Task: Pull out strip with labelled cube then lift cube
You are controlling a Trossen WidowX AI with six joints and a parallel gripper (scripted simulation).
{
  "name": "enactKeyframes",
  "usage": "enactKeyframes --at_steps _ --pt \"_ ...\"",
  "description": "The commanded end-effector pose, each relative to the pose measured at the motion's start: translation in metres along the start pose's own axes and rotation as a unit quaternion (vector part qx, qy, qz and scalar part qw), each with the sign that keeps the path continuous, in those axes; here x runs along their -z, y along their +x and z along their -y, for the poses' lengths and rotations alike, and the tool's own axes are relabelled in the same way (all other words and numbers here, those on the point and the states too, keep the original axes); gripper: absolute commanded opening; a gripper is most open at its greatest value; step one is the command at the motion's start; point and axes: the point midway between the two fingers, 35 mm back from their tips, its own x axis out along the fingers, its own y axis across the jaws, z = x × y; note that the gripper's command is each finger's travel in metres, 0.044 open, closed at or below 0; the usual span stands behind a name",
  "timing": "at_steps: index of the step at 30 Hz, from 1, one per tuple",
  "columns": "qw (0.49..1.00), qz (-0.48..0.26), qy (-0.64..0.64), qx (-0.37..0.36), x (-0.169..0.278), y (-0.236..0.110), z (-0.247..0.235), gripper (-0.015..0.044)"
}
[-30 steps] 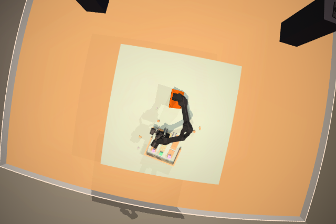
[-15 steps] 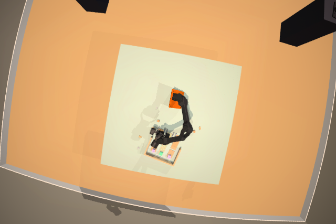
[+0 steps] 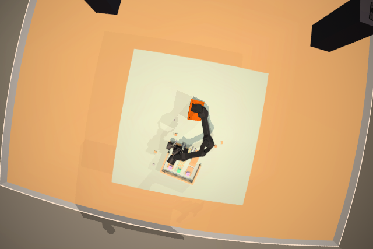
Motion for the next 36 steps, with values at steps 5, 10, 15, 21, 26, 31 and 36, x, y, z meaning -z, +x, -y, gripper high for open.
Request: enactKeyframes --at_steps 5,10,15,21,26,31,36 --pt "1.000 -0.001 0.001 -0.001 0.000 0.003 -0.001 0.0000" --pt "1.000 -0.001 0.001 -0.001 0.000 0.004 -0.001 0.0000" --pt "1.000 -0.001 0.001 -0.001 0.000 0.004 -0.001 0.0000" --pt "1.000 -0.001 0.001 -0.001 0.008 0.004 -0.001 0.0000" --pt "1.000 -0.001 0.001 -0.001 0.016 0.005 0.000 0.0000" --pt "1.000 -0.002 0.001 -0.001 0.023 0.005 0.000 0.0000" --pt "1.000 -0.002 0.001 -0.001 0.031 0.005 0.000 0.0000"
